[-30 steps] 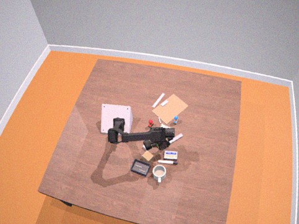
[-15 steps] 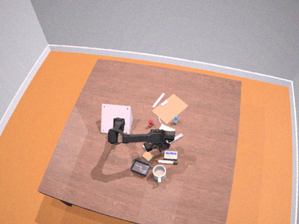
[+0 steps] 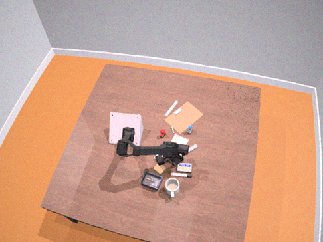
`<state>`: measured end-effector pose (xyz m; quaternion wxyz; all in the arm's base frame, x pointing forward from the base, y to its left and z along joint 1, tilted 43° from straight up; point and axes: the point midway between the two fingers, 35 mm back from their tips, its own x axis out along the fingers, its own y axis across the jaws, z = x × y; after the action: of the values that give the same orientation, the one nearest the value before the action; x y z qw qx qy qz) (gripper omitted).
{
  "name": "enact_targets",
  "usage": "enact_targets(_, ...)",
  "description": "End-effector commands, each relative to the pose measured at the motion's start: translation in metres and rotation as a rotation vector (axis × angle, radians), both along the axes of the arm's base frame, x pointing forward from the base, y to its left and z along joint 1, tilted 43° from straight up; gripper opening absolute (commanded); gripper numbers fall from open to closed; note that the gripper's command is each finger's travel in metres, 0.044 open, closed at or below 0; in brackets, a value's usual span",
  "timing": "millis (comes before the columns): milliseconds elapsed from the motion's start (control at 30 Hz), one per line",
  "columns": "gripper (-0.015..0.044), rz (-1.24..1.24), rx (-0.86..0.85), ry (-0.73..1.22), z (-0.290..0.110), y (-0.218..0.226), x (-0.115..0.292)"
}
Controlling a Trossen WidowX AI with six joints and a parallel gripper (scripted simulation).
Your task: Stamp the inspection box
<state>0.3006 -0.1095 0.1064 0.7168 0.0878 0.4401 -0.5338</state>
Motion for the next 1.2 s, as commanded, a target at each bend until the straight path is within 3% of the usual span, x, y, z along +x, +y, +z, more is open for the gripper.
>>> enact_targets(0,0.0000,0.003,-0.005,0.005,-0.006,-0.006,-0.001)
enact_targets(167,0.0000,0.003,-0.006,0.005,-0.008,-0.008,-0.002)
enact_targets(500,0.0257,-0.001,-0.002,0.001,-0.006,-0.006,-0.001)
enact_targets(633,0.0257,0.000,0.001,0.001,0.000,0.000,0.001)
enact_targets(900,0.0257,0.003,0.001,0.008,0.076,0.073,-0.005)
enact_targets(1167,0.0257,0.004,0.000,0.008,0.078,0.074,-0.005)
